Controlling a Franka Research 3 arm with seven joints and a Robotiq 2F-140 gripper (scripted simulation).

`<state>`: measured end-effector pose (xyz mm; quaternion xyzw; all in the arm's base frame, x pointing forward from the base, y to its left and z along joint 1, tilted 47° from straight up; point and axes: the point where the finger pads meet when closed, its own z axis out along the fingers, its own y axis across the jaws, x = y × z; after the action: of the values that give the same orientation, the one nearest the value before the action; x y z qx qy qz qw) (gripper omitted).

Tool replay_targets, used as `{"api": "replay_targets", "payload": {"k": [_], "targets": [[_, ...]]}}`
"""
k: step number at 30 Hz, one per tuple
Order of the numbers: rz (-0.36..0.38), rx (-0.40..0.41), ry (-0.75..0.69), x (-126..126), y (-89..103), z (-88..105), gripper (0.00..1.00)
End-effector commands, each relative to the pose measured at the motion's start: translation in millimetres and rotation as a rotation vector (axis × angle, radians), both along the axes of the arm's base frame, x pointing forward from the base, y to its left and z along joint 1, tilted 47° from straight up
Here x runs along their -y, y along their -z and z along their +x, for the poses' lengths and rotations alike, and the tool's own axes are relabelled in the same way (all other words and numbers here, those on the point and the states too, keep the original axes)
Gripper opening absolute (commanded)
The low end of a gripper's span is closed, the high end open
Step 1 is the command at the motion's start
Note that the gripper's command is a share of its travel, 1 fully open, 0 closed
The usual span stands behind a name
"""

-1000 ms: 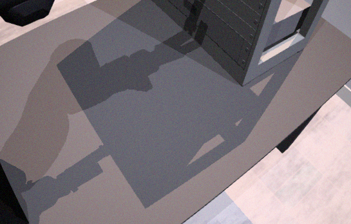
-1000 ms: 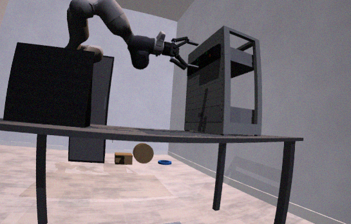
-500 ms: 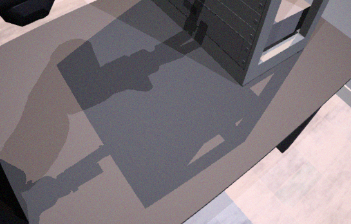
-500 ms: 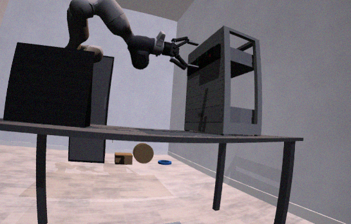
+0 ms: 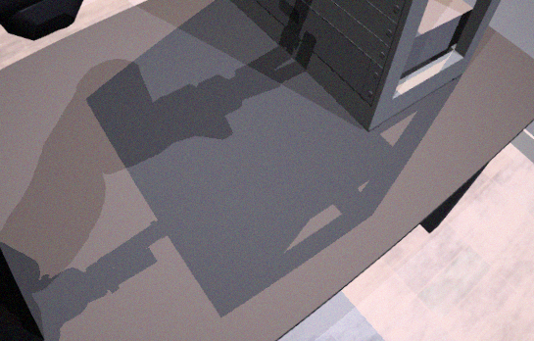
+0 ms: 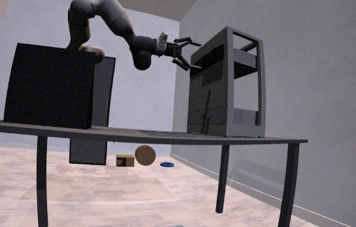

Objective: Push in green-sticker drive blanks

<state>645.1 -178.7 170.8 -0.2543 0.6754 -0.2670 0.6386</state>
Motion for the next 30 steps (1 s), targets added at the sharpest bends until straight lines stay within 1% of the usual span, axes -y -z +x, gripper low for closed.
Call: {"api": "replay_targets", "payload": {"k": [1, 24, 25, 30], "targets": [[0.005, 0.001, -0.001, 0.1, 0.4, 0.1, 1.00], [0.005, 0.001, -0.001, 0.1, 0.4, 0.1, 1.00], [0.005, 0.001, -0.001, 0.1, 0.4, 0.1, 0.00], [0.005, 0.001, -0.001, 0.1, 0.4, 0.1, 0.00]]}}
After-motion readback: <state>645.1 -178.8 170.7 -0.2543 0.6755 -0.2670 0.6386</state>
